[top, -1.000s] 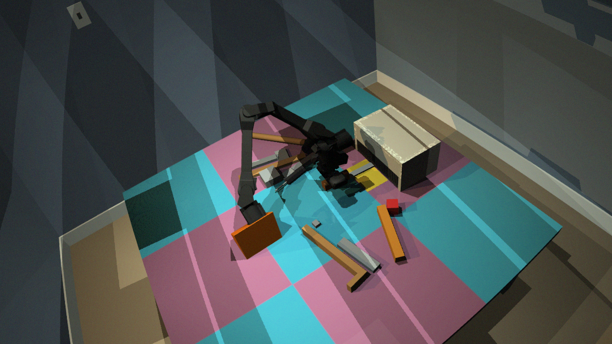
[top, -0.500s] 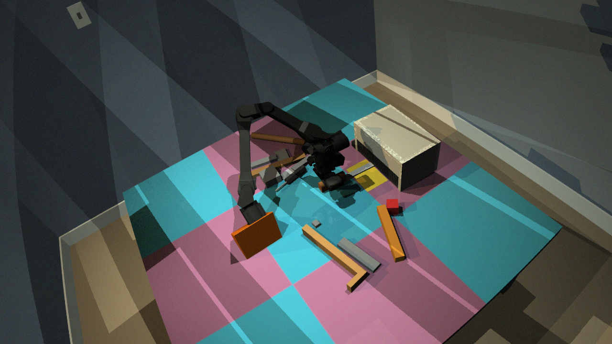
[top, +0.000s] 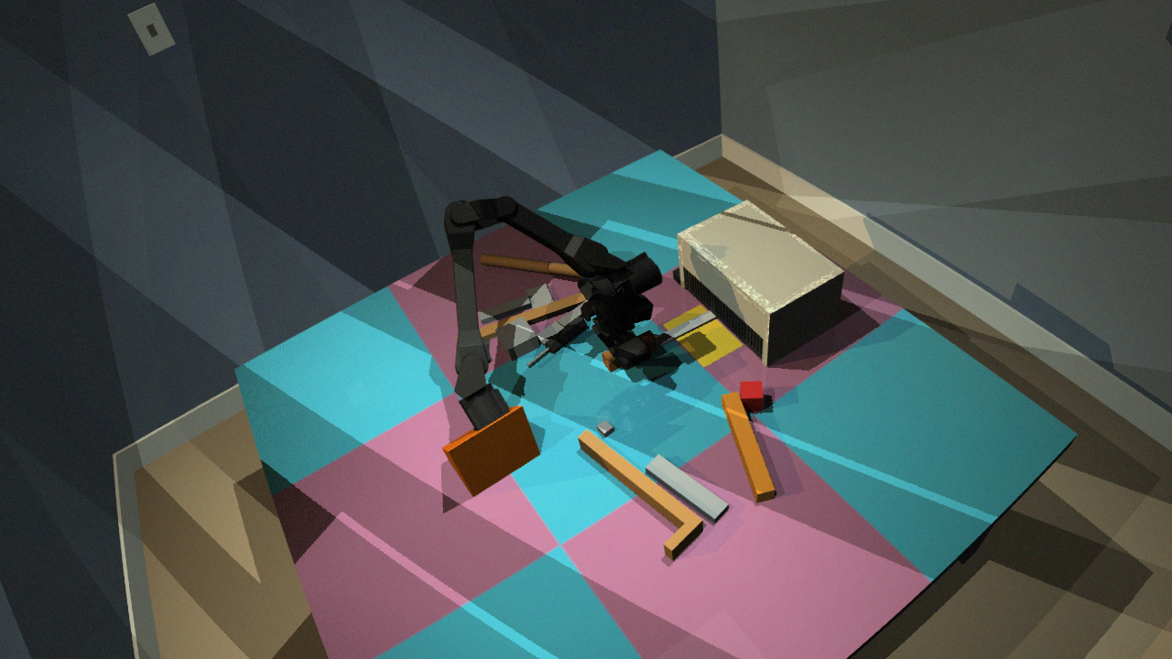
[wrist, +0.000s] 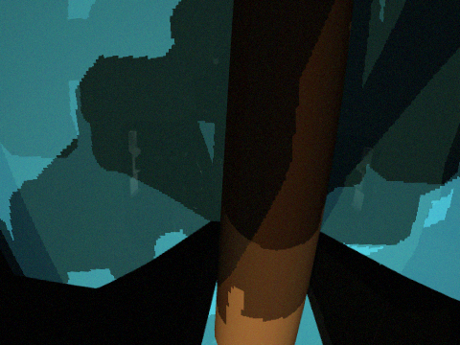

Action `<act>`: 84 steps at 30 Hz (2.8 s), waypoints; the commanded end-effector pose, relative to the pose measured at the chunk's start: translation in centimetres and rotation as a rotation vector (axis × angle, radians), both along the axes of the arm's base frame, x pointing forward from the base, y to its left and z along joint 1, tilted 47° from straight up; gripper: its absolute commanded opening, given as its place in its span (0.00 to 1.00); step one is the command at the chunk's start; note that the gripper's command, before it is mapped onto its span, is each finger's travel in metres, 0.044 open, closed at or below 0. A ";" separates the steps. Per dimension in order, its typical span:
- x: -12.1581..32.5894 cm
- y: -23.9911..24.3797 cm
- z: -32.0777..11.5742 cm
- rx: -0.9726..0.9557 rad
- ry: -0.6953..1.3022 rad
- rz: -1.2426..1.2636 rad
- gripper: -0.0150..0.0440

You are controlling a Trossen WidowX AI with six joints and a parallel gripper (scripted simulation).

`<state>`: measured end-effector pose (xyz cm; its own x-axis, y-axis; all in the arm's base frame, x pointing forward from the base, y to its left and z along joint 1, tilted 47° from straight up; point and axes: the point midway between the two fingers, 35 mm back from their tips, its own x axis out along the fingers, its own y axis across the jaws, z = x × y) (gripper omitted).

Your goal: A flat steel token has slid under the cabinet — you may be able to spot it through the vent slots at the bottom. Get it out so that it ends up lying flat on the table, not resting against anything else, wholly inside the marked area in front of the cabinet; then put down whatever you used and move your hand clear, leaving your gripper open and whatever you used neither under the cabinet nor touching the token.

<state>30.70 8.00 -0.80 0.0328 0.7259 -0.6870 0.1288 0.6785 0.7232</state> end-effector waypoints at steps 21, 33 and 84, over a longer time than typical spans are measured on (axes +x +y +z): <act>-2.8 0.4 0.2 0.000 0.009 -0.002 0.25; -4.2 0.6 0.3 0.000 0.010 -0.002 0.25; -6.6 1.8 1.8 0.004 0.084 -0.073 0.25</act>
